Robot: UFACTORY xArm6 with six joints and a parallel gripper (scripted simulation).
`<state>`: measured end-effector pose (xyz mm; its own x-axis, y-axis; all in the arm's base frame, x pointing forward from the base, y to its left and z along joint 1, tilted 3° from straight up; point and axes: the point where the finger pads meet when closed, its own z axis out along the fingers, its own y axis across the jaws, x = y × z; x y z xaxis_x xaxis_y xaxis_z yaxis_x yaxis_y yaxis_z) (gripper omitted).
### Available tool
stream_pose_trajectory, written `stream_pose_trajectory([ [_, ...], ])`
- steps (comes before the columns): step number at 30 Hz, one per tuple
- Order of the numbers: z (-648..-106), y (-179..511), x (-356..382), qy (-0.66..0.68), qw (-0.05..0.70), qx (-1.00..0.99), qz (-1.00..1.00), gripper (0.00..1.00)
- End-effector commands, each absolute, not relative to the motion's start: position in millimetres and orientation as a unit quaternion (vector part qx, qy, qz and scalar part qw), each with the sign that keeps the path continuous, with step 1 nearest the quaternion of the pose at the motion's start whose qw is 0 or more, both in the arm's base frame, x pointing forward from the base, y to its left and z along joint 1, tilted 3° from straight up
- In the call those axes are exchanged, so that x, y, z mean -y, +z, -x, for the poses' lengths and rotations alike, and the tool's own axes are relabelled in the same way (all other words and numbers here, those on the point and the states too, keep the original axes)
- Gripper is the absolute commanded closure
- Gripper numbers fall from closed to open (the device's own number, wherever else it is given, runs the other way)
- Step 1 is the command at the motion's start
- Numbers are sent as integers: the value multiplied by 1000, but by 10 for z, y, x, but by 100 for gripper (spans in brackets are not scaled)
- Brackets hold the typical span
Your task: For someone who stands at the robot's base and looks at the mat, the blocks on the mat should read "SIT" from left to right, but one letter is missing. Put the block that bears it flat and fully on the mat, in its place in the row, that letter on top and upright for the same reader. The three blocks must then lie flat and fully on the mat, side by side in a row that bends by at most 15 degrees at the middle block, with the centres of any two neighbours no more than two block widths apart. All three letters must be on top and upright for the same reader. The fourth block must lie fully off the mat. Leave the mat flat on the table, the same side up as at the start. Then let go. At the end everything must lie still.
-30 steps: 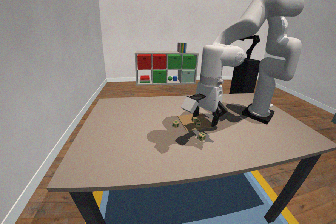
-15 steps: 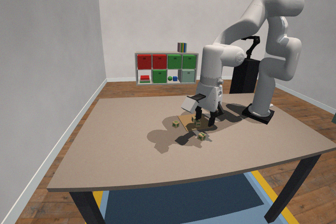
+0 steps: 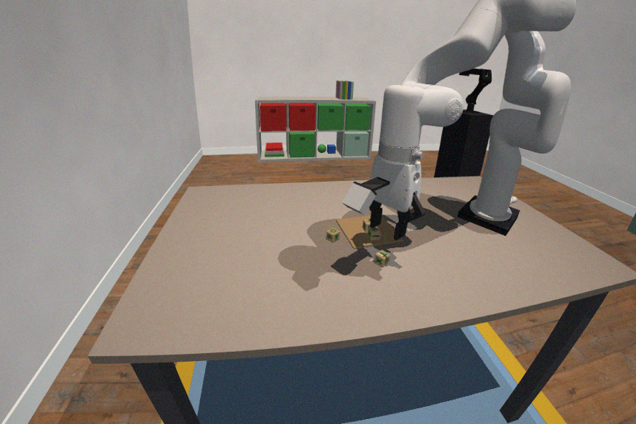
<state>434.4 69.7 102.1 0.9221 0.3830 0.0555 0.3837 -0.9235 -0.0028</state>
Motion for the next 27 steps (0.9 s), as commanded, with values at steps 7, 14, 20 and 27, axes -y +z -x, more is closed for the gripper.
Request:
stream_pose_trajectory([
  [7, -4357, 1036, -699, -29, 7, 196, 980, 37],
  [14, -4358, 1030, -699, -29, 7, 195, 980, 37],
  [20, -4359, 1006, -700, -29, 7, 195, 980, 37],
  [27, -4362, 952, -702, -29, 6, 195, 980, 37],
])
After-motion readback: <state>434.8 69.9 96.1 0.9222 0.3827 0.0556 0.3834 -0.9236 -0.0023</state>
